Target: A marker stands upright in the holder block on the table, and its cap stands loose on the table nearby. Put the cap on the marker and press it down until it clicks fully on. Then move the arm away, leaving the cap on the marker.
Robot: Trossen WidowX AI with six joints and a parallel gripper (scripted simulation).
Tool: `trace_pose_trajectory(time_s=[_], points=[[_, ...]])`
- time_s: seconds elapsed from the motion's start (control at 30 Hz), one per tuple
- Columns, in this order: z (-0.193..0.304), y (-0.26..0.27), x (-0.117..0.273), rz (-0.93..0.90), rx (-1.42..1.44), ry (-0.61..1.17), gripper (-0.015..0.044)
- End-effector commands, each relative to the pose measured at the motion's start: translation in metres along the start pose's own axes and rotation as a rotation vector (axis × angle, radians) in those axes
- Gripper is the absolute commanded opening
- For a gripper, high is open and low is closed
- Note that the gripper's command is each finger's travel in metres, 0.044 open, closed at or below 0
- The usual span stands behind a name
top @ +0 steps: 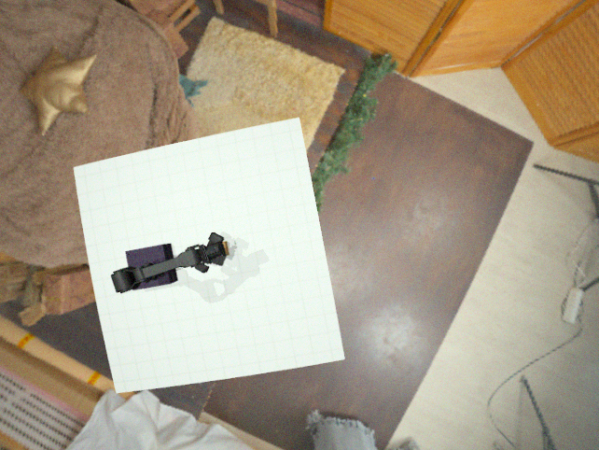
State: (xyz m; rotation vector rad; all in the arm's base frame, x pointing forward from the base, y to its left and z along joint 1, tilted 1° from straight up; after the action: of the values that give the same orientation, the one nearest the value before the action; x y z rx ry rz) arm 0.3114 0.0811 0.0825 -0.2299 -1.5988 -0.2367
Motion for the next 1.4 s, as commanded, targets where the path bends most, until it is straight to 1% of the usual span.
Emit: trace_pose_trajectory(time_s=[0.0,0.43,1.0,1.1,1.17,1.27,1.3,1.37], points=[[0.001,0.000,-0.008,-0.002,0.007,0.002,0.0000],[0.001,0.000,-0.012,-0.002,0.007,0.002,0.0000],[0.001,-0.001,-0.011,0.001,0.000,0.002,0.0440],[0.001,0.000,-0.009,0.001,0.000,0.002,0.0440],[-0.001,0.000,0.010,0.001,0.000,0.002,0.0440],[0.000,0.000,0.054,0.001,0.000,0.002,0.0440],[0.001,-0.001,0.061,0.001,0.000,0.002,0.0440],[0.001,-0.001,0.064,0.001,0.000,0.002,0.0440]])
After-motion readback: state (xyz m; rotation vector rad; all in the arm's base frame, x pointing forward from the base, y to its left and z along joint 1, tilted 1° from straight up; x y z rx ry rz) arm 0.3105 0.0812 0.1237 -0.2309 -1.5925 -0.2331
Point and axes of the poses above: the point midway between the two fingers, 35 mm back from their tips, its own x axis back along the fingers, its own y axis across the jaws, z = x × y, the point moved 3 cm from there along x, back along the fingers, and after that the axes turned 15 degrees about x, right-handed, at the moved point
